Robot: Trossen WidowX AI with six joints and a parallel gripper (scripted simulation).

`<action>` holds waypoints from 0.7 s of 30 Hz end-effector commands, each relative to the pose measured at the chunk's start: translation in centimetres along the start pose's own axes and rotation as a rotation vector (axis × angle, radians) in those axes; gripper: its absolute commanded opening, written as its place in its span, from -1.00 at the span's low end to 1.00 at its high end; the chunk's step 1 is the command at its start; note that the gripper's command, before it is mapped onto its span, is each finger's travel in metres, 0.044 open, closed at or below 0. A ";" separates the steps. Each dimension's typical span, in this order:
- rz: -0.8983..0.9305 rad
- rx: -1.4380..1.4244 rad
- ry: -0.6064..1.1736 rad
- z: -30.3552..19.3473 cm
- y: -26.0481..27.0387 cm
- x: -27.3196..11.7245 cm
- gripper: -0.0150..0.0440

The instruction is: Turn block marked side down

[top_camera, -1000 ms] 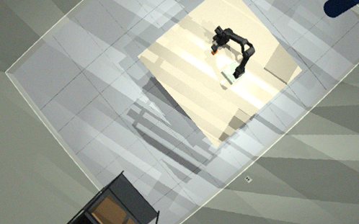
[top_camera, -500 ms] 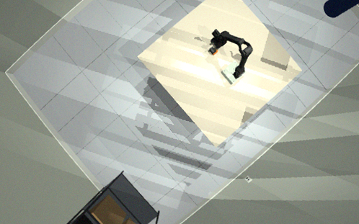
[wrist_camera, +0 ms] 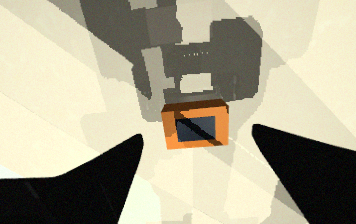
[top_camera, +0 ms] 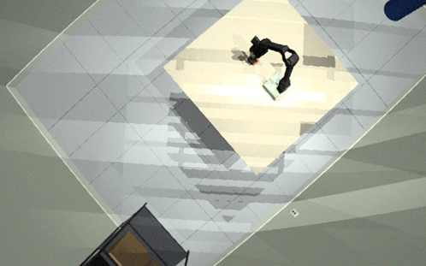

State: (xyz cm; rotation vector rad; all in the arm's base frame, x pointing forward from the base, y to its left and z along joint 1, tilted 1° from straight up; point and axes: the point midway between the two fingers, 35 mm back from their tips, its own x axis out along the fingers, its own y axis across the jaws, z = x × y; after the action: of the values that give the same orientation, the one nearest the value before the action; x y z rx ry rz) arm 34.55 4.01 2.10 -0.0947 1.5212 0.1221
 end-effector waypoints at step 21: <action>-0.004 -0.005 0.013 -0.3 -0.1 3.2 0.56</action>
State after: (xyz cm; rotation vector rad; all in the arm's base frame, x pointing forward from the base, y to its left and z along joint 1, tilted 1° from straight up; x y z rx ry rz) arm 34.51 4.03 -0.77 -0.0957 1.5273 0.1222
